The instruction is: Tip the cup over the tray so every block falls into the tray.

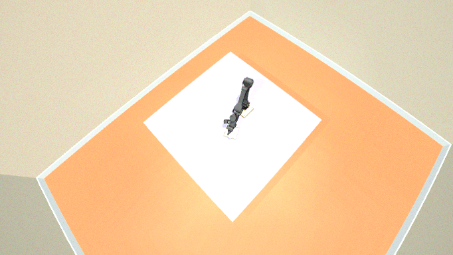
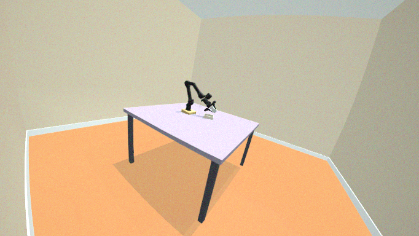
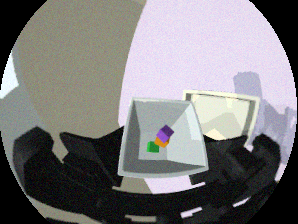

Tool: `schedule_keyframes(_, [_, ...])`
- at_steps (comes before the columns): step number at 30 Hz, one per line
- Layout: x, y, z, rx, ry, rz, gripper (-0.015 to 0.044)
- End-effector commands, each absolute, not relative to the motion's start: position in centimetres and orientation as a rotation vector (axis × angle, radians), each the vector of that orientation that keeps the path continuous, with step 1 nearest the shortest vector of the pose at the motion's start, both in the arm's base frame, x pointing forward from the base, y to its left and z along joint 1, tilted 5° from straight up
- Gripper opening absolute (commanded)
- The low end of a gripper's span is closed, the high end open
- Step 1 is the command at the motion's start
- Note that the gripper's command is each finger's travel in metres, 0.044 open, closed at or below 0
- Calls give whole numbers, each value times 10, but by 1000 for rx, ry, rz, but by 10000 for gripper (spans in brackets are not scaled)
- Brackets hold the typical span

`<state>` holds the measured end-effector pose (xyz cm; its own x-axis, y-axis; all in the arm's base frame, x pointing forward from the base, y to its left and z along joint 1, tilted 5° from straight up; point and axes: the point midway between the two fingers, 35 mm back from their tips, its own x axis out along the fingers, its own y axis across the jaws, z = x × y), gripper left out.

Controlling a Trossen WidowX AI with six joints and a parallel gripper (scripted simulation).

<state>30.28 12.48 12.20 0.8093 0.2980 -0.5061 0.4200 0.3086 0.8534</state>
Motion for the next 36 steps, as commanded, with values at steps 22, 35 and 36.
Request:
schedule_keyframes(22, [306, 126, 119, 1812, 662, -288, 0])
schedule_keyframes(35, [307, 126, 117, 2083, 646, -398, 0])
schedule_keyframes(36, [307, 126, 117, 2103, 644, -407, 0])
